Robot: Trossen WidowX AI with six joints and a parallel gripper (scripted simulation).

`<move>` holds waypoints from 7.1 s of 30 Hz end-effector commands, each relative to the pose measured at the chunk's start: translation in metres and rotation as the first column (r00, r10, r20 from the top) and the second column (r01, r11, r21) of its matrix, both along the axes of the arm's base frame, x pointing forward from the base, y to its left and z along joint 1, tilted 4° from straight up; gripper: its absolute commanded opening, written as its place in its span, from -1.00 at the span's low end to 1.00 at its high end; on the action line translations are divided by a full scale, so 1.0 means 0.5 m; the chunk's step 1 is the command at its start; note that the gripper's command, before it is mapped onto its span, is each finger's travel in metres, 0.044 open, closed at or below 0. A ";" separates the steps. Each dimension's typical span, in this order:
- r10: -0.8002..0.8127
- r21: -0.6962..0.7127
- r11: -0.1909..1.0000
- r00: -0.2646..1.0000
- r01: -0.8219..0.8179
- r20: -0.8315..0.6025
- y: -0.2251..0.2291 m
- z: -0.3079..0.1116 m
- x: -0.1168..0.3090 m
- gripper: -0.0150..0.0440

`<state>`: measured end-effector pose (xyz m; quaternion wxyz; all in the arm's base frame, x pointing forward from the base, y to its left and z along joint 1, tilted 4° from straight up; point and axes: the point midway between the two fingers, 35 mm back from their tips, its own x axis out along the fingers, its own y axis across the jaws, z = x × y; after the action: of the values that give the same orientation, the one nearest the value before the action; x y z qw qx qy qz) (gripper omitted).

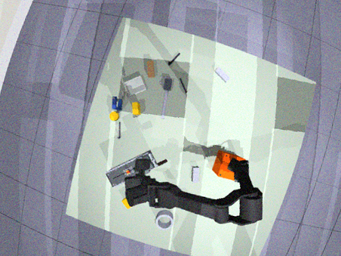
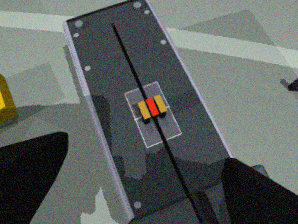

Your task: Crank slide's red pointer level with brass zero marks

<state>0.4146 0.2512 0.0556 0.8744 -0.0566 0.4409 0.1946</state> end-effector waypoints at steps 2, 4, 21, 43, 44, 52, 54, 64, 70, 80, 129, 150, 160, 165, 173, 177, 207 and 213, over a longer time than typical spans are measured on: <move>0.000 0.000 1.000 1.000 0.000 0.000 0.000 0.000 0.000 0.38; 0.000 0.000 1.000 1.000 0.000 0.000 0.000 0.000 0.000 0.20; 0.000 0.001 1.000 1.000 0.000 0.000 0.000 0.000 0.000 -0.49; 0.000 0.001 1.000 1.000 0.000 0.000 0.000 0.000 0.000 0.75; 0.000 0.001 1.000 1.000 0.000 0.000 0.000 0.000 0.000 0.84; 0.000 0.001 1.000 1.000 0.000 0.000 0.000 0.000 0.000 0.56; 0.000 0.001 1.000 1.000 0.000 0.000 0.000 0.000 0.000 0.38; 0.000 0.001 1.000 1.000 0.000 0.000 0.000 0.000 0.000 -0.49; 0.000 0.001 1.000 1.000 0.000 0.000 0.000 0.000 0.000 -0.49; 0.000 0.001 1.000 1.000 0.000 0.000 0.000 0.000 0.000 -0.49; 0.001 0.001 1.000 1.000 -0.001 0.000 0.000 0.000 0.000 -0.49; 0.001 0.001 1.000 1.000 -0.001 0.000 0.000 0.000 0.000 1.00; 0.001 0.001 1.000 1.000 -0.001 0.000 0.000 0.000 0.000 0.20; 0.001 0.001 1.000 1.000 -0.001 0.000 0.000 0.000 0.000 -0.25; 0.001 0.001 1.000 1.000 -0.001 0.000 0.000 0.000 0.000 -0.49; 0.001 0.002 1.000 1.000 -0.001 0.000 0.001 0.000 0.000 -0.49; 0.001 0.002 1.000 1.000 -0.001 0.000 0.001 0.000 0.000 0.64; 0.001 0.002 1.000 1.000 -0.001 0.000 0.001 0.000 0.000 0.11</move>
<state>0.4145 0.2514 0.0558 0.8744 -0.0561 0.4408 0.1951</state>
